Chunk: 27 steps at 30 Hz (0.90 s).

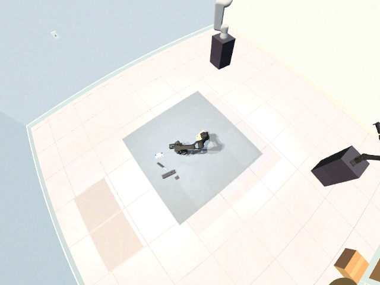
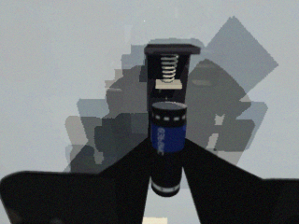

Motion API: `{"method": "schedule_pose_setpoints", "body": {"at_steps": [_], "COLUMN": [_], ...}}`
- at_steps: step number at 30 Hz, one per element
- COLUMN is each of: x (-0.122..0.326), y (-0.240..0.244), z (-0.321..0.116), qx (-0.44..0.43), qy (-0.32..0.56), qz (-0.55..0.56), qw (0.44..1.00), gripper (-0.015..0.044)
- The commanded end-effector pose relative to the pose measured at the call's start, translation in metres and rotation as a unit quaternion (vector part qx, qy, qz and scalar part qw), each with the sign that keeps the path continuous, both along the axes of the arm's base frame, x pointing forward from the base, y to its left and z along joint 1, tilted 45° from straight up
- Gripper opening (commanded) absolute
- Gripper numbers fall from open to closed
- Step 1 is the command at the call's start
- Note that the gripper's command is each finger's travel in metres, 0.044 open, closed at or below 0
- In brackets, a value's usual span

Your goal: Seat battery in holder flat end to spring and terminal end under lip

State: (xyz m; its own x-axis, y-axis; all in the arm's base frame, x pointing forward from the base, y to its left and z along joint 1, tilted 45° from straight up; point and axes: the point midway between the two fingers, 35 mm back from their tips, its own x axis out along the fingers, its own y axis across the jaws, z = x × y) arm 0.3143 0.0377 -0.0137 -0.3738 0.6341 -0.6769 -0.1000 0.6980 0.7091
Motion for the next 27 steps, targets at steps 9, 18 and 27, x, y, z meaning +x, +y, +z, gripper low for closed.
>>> {"method": "schedule_pose_setpoints", "body": {"at_steps": [9,18,27], "x": [0.0016,0.0032,0.0045], "y": [0.0028,0.006,0.0094], "z": [-0.0038,-0.0071,-0.0103], "qx": [-0.003,-0.004,-0.005], "qy": [0.024,0.046,0.068], "qz": [0.024,0.041,0.058], "qw": [0.999,0.998,0.996], "gripper": [0.0074,0.0074,0.0074]}}
